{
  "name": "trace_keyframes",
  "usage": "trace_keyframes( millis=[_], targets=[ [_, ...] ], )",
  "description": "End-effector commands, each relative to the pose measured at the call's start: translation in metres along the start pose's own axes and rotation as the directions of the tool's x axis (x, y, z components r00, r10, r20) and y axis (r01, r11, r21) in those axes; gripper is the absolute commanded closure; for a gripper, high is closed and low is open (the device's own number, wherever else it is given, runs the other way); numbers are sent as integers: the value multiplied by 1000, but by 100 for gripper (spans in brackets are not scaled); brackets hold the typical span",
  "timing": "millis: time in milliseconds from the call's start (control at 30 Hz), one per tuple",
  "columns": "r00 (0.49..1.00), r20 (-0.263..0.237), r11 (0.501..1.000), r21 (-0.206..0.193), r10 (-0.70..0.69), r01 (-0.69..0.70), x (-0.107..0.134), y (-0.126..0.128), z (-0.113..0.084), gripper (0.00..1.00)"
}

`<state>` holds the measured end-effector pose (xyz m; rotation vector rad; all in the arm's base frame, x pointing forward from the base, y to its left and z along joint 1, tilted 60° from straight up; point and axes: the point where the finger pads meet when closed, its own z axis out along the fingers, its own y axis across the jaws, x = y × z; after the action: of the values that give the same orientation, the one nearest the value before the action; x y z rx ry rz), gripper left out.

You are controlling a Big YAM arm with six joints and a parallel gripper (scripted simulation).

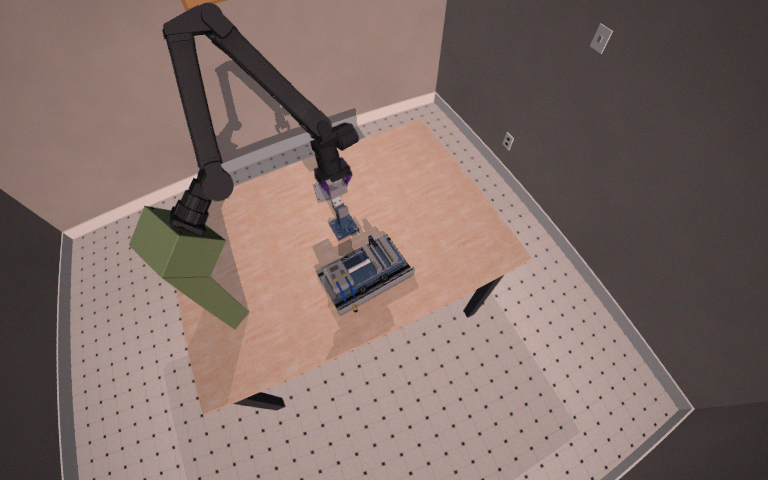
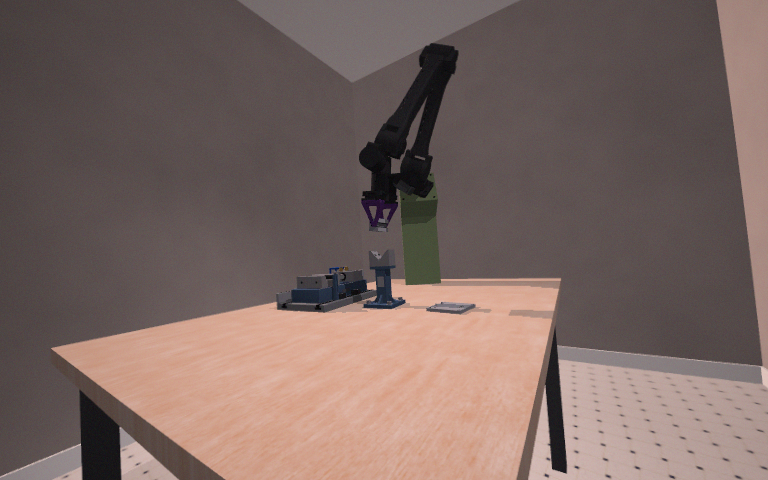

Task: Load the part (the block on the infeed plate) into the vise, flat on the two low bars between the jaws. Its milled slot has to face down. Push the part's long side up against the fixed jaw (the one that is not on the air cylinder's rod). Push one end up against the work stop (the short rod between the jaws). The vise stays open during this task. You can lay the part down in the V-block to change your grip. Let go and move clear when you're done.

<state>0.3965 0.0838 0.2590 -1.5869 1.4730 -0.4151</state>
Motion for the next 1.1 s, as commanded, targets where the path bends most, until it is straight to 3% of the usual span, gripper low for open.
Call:
trace_keyframes(
  millis=[0, 367, 733, 1067],
  targets=[
    [1000, 1, 1000, 25, -1, 1, -14, -14, -10, 100],
    [997, -81, 1000, 24, 3, -1, -13, -14, -9, 100],
    [978, -206, 1000, -4, 8, -9, -10, -7, 1, 100],
    [955, -297, 1000, -3, 8, -9, -10, -7, 1, 100]
  ],
)
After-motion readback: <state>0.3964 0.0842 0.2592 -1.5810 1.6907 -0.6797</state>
